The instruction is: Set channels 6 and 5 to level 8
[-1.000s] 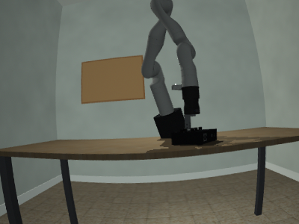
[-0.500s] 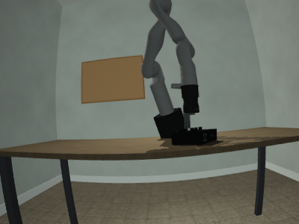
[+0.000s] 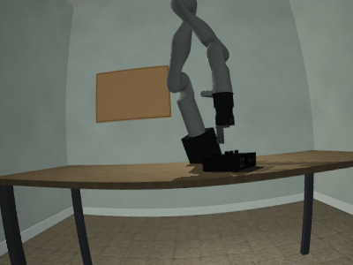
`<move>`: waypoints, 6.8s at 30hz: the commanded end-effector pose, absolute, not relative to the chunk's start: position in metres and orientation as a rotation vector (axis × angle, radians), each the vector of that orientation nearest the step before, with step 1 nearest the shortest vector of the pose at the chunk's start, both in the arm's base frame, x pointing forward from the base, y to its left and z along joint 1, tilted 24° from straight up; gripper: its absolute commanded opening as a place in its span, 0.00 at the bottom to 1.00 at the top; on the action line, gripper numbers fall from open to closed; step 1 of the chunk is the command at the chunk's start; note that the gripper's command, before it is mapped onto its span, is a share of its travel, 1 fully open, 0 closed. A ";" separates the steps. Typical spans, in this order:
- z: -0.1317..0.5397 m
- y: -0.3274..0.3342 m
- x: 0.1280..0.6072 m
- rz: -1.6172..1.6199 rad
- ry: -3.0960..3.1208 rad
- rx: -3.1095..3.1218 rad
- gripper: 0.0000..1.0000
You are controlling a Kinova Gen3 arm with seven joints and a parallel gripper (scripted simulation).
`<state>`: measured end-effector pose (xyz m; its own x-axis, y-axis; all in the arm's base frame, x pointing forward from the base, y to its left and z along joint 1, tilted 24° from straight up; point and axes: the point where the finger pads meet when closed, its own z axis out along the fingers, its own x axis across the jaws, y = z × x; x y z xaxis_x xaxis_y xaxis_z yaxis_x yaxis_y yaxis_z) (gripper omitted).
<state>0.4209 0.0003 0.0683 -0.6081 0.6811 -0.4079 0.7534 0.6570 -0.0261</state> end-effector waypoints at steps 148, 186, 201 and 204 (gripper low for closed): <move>0.066 0.031 0.455 -0.624 1.480 -2.903 0.00; 0.066 0.033 0.455 -0.618 1.346 -2.986 0.00; 0.066 0.033 0.455 -0.618 1.346 -2.986 0.00; 0.066 0.033 0.455 -0.618 1.346 -2.986 0.00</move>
<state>0.4518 0.0345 0.0634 0.6025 -0.6913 0.3988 -0.7594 -0.6503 0.0201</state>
